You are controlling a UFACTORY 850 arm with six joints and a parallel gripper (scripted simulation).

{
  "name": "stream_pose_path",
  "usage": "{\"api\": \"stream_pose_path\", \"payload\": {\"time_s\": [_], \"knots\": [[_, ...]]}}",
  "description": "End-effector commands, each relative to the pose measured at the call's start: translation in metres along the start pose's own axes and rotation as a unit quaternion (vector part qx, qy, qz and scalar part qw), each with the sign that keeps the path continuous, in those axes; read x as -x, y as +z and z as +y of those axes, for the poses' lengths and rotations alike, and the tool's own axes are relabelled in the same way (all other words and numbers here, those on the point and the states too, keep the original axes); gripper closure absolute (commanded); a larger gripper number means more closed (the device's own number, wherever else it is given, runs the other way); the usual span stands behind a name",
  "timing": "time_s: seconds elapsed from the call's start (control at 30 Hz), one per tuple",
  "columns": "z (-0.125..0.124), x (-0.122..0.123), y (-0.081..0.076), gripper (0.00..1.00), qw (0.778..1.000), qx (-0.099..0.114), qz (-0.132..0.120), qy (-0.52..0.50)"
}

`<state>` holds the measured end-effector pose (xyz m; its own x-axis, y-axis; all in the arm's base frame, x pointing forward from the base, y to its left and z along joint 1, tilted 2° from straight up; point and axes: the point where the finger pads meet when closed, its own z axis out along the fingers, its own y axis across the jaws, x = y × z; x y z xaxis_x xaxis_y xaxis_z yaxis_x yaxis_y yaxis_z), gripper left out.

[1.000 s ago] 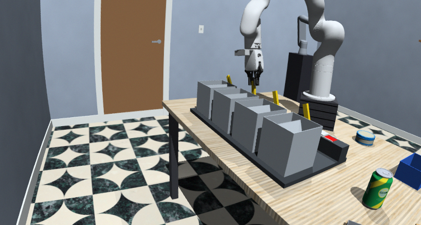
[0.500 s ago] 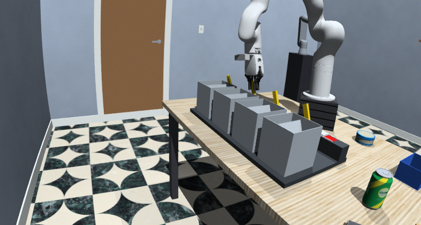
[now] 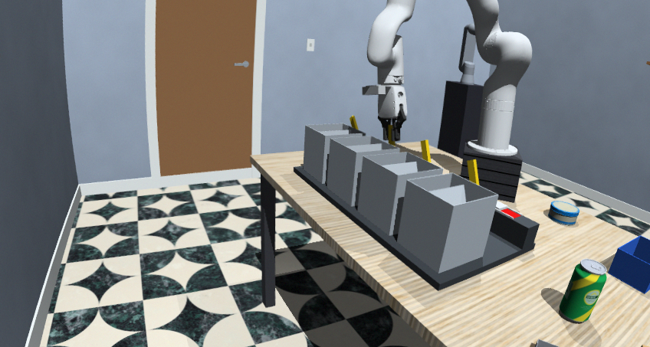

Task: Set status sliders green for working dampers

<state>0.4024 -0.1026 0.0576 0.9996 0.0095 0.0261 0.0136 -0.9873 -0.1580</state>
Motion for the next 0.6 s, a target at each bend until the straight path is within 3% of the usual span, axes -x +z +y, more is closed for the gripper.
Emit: {"api": "stream_pose_path", "payload": {"time_s": [0.0,0.27,0.3,0.57], "knots": [[0.0001,-0.0006,-0.0003,0.61,1.000,0.000,0.001,0.000],[0.0001,-0.0006,-0.0003,0.61,1.000,0.000,0.001,0.000],[0.0001,-0.0006,-0.0003,0.81,1.000,0.000,0.001,0.000],[0.0001,-0.0006,-0.0003,0.81,1.000,0.000,0.001,0.000]]}}
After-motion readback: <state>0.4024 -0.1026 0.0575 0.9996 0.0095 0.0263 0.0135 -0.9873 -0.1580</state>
